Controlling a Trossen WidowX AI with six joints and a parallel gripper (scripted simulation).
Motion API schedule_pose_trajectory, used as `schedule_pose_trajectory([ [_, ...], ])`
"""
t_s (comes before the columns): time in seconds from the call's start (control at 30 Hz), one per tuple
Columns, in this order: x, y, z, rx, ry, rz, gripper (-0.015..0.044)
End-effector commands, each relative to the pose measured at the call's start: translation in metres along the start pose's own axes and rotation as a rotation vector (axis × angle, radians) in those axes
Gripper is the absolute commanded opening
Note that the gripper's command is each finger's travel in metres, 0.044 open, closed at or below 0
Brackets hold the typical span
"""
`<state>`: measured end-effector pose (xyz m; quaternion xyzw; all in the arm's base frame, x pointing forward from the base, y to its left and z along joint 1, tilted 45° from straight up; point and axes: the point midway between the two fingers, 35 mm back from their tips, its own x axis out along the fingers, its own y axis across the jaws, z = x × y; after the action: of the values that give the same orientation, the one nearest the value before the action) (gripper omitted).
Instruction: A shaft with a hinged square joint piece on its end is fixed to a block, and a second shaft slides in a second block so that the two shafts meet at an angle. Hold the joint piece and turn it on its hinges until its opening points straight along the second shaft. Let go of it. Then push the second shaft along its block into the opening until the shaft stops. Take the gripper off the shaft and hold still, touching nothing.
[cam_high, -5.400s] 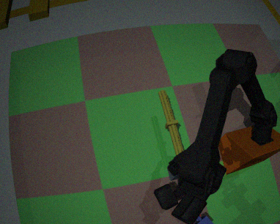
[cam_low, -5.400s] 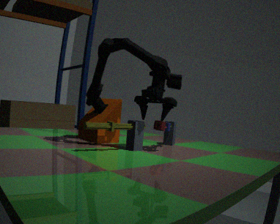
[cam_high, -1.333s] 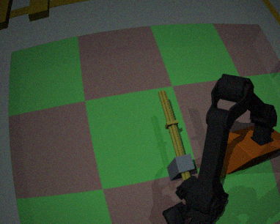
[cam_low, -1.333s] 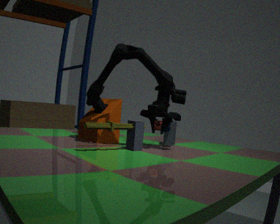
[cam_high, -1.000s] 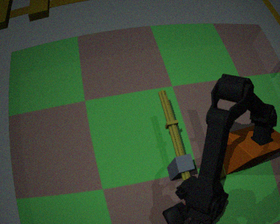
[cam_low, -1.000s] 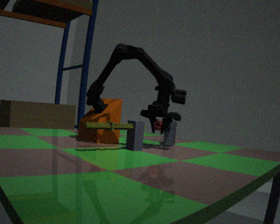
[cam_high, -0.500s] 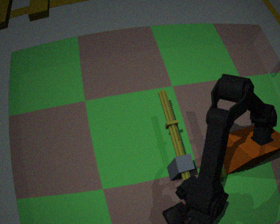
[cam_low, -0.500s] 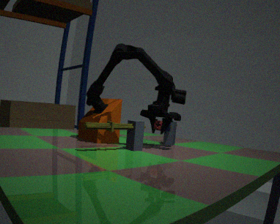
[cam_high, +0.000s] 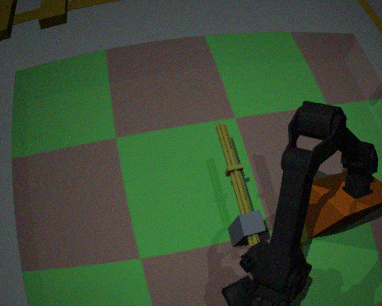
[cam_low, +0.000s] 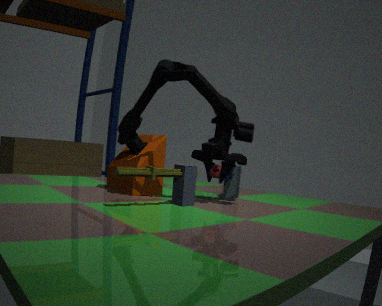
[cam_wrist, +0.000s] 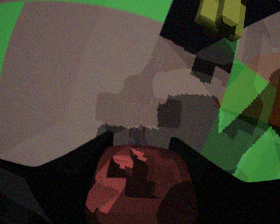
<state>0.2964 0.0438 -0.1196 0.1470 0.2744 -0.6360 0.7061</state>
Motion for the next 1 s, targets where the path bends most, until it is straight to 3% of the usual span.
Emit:
schedule_pose_trajectory([
  [0.0, 0.0, 0.0, 0.0, 0.0, 0.0, 0.0, 0.0094],
  [0.13, 0.0, 0.0, 0.0, 0.0, 0.0, 0.0, 0.0],
  [0.97, 0.01, -0.012, -0.003, 0.236, 0.19, -0.025, 0.0],
])
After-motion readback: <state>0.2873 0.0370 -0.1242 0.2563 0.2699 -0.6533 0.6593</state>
